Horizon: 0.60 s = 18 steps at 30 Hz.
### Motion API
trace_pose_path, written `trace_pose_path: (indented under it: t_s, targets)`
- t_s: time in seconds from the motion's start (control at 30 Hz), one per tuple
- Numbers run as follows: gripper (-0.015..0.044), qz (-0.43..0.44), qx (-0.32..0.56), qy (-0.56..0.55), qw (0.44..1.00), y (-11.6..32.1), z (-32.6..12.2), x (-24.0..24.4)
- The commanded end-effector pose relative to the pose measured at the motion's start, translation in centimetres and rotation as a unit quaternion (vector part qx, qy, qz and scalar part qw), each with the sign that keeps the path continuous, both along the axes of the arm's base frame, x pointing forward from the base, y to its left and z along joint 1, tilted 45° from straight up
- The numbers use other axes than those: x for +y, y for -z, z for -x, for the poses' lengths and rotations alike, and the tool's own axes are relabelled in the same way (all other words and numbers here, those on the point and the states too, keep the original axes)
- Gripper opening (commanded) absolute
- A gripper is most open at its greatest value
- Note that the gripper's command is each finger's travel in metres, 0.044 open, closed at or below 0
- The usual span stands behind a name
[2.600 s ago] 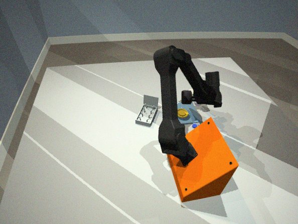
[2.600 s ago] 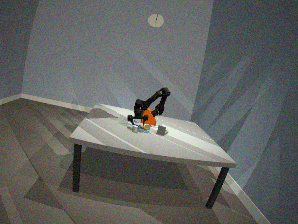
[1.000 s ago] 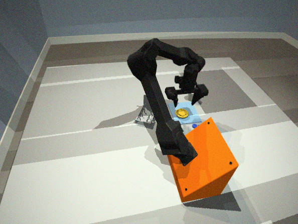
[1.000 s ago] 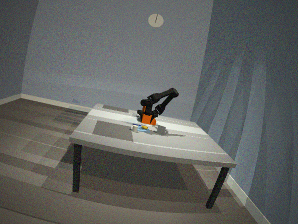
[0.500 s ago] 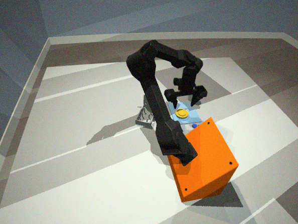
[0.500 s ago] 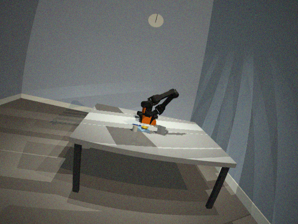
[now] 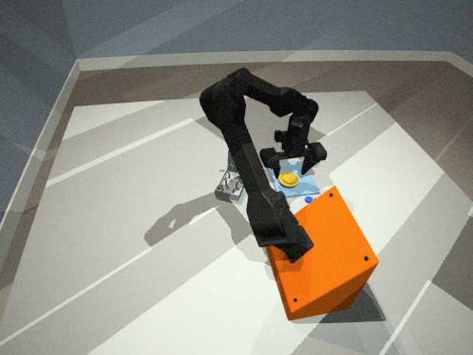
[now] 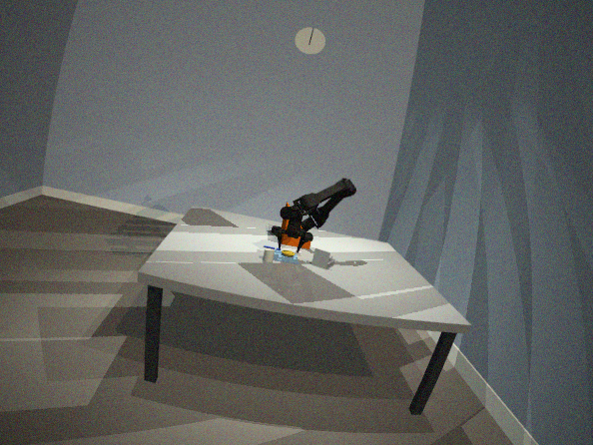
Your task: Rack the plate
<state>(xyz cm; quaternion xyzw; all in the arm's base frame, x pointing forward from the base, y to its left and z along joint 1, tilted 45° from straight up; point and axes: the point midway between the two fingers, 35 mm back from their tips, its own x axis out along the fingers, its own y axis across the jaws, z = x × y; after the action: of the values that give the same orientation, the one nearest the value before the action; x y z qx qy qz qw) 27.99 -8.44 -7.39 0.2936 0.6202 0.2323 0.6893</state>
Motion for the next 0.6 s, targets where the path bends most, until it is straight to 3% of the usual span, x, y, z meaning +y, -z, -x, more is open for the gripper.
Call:
trace_pose_path:
  t_s: [0.0, 0.27, 0.33, 0.57]
  targets:
    - [0.04, -0.006, 0.005, 0.001, 1.0, 0.63, 0.22, 0.83]
    - [0.04, -0.007, 0.005, 0.001, 1.0, 1.31, 0.2, 1.6]
    - [0.0349, -0.007, 0.005, 0.001, 1.0, 1.31, 0.2, 1.6]
    - [0.0349, -0.007, 0.005, 0.001, 1.0, 1.31, 0.2, 1.6]
